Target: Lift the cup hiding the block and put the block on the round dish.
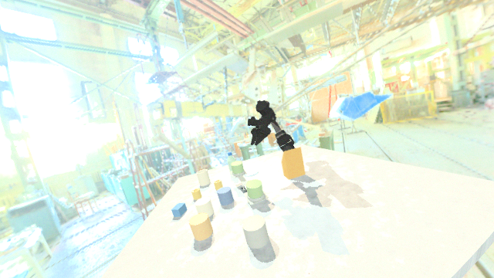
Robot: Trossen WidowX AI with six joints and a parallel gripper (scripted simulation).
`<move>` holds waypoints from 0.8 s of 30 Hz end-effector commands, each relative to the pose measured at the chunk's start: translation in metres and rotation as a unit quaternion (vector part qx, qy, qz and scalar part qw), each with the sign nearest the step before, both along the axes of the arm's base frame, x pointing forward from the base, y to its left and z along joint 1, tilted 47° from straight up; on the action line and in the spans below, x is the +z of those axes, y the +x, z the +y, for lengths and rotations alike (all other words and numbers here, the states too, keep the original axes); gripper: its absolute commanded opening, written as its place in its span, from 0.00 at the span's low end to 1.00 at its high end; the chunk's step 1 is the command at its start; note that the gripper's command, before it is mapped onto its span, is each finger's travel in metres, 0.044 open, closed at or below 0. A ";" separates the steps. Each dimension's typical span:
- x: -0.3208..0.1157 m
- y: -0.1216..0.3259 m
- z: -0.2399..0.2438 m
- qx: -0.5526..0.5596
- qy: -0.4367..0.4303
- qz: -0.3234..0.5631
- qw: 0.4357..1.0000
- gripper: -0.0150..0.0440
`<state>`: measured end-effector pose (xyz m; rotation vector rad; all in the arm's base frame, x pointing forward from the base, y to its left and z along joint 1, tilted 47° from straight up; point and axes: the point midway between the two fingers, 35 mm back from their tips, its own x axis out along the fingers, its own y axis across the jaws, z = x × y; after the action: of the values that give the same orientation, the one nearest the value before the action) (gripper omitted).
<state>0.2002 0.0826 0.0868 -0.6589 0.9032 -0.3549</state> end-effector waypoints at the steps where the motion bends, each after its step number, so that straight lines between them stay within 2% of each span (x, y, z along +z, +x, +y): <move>1: -0.004 0.007 0.005 -0.043 0.023 -0.010 0.999 1.00; 12: -0.030 0.031 0.019 -0.200 0.089 -0.055 0.974 1.00; 24: -0.072 0.057 0.026 -0.371 0.137 -0.118 0.911 1.00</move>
<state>0.2522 0.1076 0.0229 -0.0374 0.9292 -0.8915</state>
